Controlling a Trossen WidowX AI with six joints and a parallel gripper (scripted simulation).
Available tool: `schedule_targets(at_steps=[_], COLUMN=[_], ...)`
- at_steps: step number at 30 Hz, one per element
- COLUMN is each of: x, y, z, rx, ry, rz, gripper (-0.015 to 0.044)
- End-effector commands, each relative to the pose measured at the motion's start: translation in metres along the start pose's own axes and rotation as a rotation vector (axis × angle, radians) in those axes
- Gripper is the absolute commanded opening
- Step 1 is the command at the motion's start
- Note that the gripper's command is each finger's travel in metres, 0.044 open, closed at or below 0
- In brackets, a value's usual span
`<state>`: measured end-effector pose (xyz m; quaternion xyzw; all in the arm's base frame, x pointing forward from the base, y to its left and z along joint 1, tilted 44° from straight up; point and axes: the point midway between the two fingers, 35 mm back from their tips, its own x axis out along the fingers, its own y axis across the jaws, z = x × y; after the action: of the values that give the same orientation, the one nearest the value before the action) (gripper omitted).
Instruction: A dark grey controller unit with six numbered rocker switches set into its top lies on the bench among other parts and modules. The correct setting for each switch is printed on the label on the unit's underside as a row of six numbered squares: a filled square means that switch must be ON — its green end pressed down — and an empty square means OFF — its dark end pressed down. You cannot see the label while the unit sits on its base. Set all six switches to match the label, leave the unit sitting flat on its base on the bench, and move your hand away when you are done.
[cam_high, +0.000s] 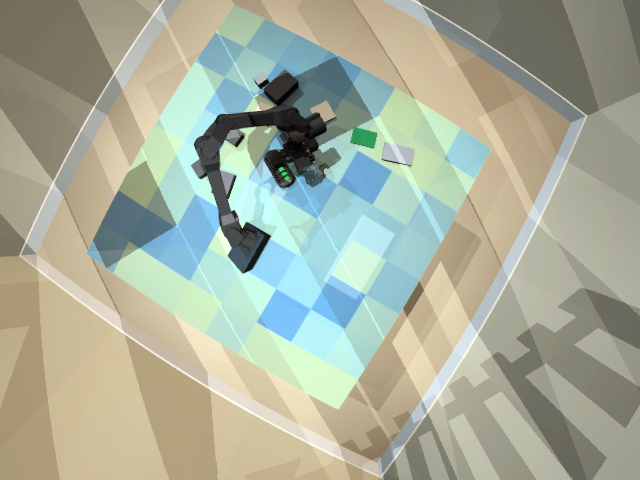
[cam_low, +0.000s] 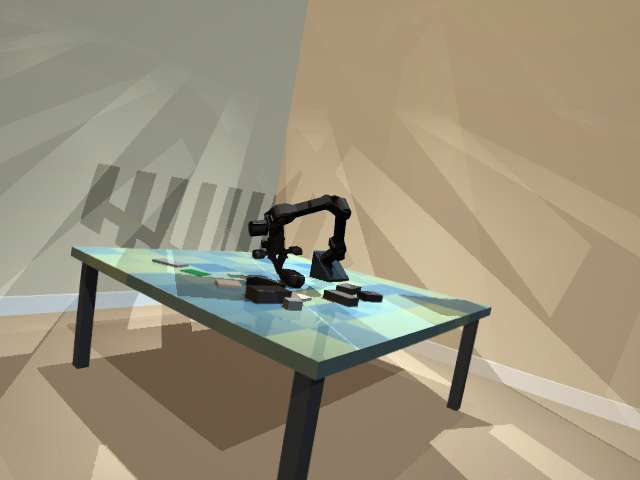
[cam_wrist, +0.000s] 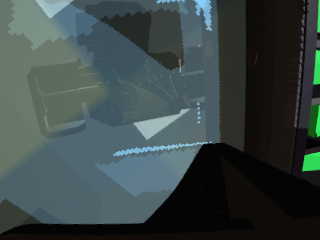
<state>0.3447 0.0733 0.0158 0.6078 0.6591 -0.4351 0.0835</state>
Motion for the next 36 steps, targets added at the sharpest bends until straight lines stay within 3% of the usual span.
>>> schedule_targets(at_steps=[1, 18, 23, 28, 36], x=[-0.026, -0.021, -0.068, -0.070, -0.070], y=[0.012, -0.014, -0.024, -0.025, -0.025], z=[0.003, 0.002, 0.002, 0.002, 0.002], rx=[0.002, -0.003, 0.000, 0.000, 0.000], ry=[-0.001, 0.000, -0.002, -0.002, -0.002], rz=[-0.002, 0.009, 0.012, 0.012, 0.012], gripper=[0.0000, 0.0000, 0.0131, 0.0263, 0.0053])
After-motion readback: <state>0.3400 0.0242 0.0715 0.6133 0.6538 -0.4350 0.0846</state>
